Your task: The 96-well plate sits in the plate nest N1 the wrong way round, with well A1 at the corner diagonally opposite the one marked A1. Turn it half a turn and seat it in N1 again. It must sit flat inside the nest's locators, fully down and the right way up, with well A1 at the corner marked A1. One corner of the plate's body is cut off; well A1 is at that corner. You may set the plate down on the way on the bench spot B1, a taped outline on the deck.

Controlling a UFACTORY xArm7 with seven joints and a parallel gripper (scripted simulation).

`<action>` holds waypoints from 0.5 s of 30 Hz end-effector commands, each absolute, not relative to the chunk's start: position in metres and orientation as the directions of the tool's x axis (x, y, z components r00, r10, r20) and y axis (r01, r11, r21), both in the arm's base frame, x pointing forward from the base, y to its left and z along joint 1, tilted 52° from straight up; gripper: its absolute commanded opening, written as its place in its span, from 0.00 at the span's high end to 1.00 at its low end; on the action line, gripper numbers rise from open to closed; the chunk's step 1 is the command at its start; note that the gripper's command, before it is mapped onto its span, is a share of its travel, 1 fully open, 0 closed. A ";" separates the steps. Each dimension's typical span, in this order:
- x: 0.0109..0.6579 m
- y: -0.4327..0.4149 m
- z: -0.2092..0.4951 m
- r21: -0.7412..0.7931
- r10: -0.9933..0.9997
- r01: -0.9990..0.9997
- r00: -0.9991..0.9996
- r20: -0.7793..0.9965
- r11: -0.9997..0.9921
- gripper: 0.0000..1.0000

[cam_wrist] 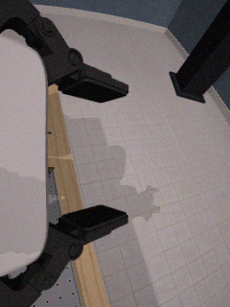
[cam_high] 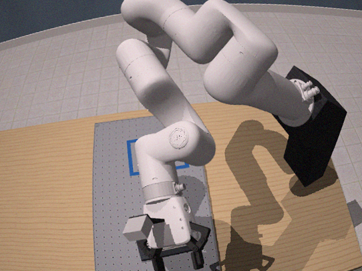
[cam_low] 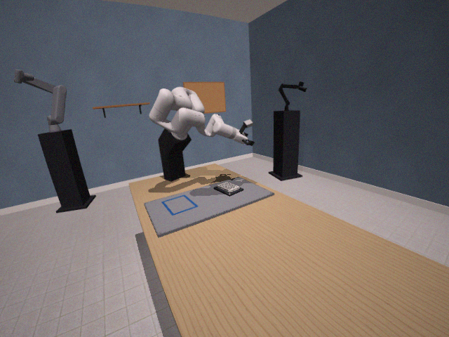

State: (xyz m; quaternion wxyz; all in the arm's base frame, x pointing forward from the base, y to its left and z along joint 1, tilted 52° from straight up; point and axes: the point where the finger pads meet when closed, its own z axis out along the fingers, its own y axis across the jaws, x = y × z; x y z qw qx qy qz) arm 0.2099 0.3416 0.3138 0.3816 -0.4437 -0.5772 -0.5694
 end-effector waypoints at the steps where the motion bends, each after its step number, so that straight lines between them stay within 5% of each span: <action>1: 0.218 0.337 0.314 0.277 0.105 0.958 -0.268 0.958 -0.079 0.00; 15: 0.260 0.315 0.315 0.154 0.160 0.969 -0.123 0.979 -0.195 0.00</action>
